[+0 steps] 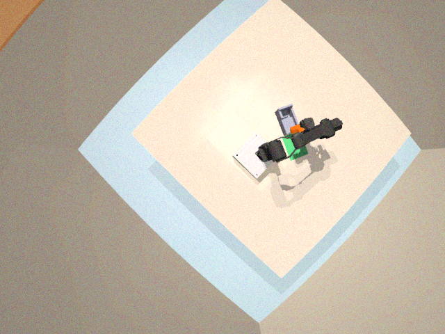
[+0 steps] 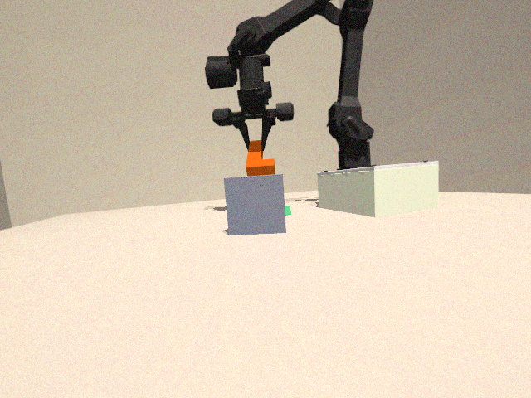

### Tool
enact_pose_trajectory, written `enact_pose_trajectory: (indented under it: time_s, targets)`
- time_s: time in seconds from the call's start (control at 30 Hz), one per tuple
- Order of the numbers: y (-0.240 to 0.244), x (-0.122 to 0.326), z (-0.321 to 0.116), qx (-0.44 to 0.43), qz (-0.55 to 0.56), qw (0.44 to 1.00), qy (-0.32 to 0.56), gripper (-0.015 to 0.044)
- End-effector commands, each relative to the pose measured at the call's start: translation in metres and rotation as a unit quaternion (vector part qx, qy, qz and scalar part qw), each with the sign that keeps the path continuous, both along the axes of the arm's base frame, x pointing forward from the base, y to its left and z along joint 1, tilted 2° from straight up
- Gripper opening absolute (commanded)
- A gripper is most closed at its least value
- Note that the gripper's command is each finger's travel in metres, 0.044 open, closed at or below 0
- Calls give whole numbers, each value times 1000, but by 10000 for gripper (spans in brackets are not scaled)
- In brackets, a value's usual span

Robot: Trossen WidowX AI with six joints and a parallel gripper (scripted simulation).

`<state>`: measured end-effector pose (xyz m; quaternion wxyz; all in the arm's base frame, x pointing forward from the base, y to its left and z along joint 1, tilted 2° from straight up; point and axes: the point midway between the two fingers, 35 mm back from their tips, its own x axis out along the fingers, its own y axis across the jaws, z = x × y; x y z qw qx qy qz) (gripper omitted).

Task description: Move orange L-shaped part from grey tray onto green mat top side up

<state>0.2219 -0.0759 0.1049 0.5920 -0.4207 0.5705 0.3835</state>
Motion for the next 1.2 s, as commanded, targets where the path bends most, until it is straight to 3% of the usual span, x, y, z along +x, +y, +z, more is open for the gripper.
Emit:
enact_pose_trajectory:
  time_s: [0.0,0.4,1.17]
  targets:
    - [-11,-9,-2,4,3,1000,4,0]
    - [-45,-33,-3,2,3,1000,5,0]
    - [-47,-32,-31,2,3,1000,5,0]
